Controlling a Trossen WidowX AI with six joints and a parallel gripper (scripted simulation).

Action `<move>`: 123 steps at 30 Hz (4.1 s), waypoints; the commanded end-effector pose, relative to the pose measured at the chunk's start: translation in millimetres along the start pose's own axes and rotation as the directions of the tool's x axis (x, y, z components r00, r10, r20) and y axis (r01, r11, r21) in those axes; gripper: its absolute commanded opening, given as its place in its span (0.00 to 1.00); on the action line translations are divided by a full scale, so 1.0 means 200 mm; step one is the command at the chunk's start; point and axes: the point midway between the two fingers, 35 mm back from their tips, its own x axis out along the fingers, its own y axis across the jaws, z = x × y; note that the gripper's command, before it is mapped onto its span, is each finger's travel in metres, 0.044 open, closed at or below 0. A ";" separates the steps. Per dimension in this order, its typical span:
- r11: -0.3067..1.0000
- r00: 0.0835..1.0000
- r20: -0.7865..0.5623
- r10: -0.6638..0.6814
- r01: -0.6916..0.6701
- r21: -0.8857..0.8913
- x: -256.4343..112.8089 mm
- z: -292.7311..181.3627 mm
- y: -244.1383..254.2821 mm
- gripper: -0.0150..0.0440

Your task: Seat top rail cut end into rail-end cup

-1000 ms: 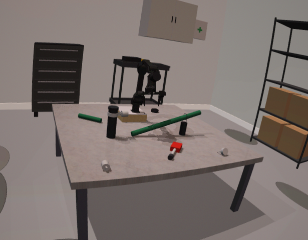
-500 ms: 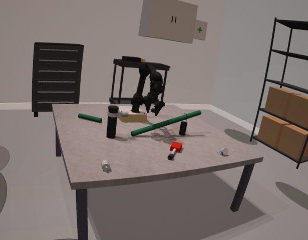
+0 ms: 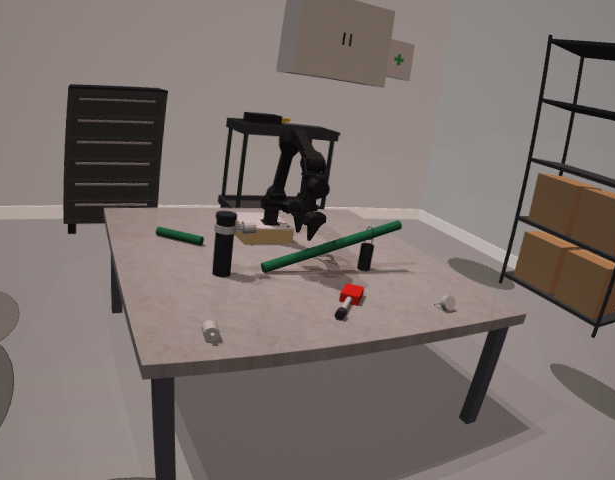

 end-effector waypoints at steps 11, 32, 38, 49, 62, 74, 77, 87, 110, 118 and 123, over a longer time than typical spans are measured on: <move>1.000 1.000 0.005 -0.024 0.023 0.008 0.20 0.00 -0.02 1.00; 1.000 1.000 0.005 -0.024 0.023 0.008 0.34 0.01 -0.02 1.00; 1.000 1.000 0.005 -0.024 0.024 0.008 0.39 0.01 -0.02 1.00; 1.000 1.000 0.005 -0.024 0.024 0.008 0.47 0.01 -0.03 1.00; 1.000 1.000 0.005 -0.024 0.024 0.008 0.50 0.01 -0.03 0.73; 1.000 1.000 0.005 -0.024 0.024 0.008 0.50 0.00 -0.03 0.37; 1.000 1.000 0.004 -0.024 0.024 0.008 0.48 0.00 -0.03 0.25; 1.000 0.988 0.153 -0.030 0.029 0.007 0.27 0.05 -0.01 0.25; 1.000 0.948 0.317 -0.029 0.029 0.004 0.02 0.09 -0.02 0.25; 0.999 0.952 0.306 -0.034 0.035 0.004 0.04 0.09 -0.02 0.25; 0.999 0.951 0.306 -0.034 0.035 0.004 0.03 0.09 -0.02 0.25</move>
